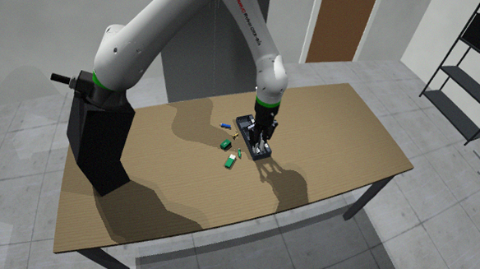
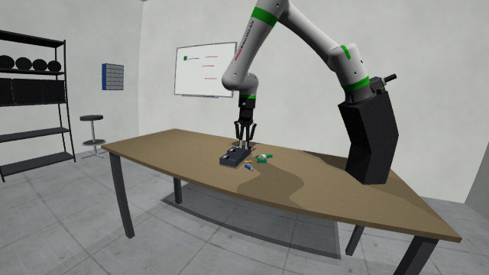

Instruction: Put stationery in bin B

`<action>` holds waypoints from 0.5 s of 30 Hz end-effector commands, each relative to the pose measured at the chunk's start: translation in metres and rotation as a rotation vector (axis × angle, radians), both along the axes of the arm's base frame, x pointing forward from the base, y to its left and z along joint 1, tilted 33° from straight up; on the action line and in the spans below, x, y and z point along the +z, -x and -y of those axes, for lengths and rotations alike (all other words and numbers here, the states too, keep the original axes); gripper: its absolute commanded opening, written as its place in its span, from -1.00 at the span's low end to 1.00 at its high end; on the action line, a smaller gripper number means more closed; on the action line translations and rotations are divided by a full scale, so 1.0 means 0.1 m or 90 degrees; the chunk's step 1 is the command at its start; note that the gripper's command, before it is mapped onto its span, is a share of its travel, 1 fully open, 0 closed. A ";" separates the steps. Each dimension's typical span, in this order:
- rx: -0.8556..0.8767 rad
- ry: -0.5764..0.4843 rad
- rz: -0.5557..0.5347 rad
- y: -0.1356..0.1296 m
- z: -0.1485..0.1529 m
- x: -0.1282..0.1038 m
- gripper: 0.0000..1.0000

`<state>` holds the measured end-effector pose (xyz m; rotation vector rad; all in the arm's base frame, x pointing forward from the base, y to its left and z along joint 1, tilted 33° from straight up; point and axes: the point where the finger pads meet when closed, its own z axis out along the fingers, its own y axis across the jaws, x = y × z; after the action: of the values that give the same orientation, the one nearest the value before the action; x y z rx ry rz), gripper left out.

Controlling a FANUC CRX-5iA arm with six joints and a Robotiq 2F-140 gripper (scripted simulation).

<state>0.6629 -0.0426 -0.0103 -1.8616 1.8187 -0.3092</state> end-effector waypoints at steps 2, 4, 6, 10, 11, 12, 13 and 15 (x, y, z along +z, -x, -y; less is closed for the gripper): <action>0.000 0.000 0.000 0.00 0.00 0.00 -0.64; 0.000 0.000 0.000 0.00 0.00 0.00 -0.64; 0.000 0.000 0.000 0.00 0.00 0.00 -0.64; 0.000 0.000 0.000 0.00 0.00 0.00 -0.64; 0.000 0.000 0.000 0.00 0.00 0.00 -0.64; 0.000 0.000 0.000 0.01 0.00 0.01 -0.64; 0.000 0.000 0.000 0.01 0.01 0.02 -0.64; 0.000 0.000 0.000 0.03 0.01 0.05 -0.64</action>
<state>0.6619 -0.0431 -0.0085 -1.8615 1.8187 -0.3092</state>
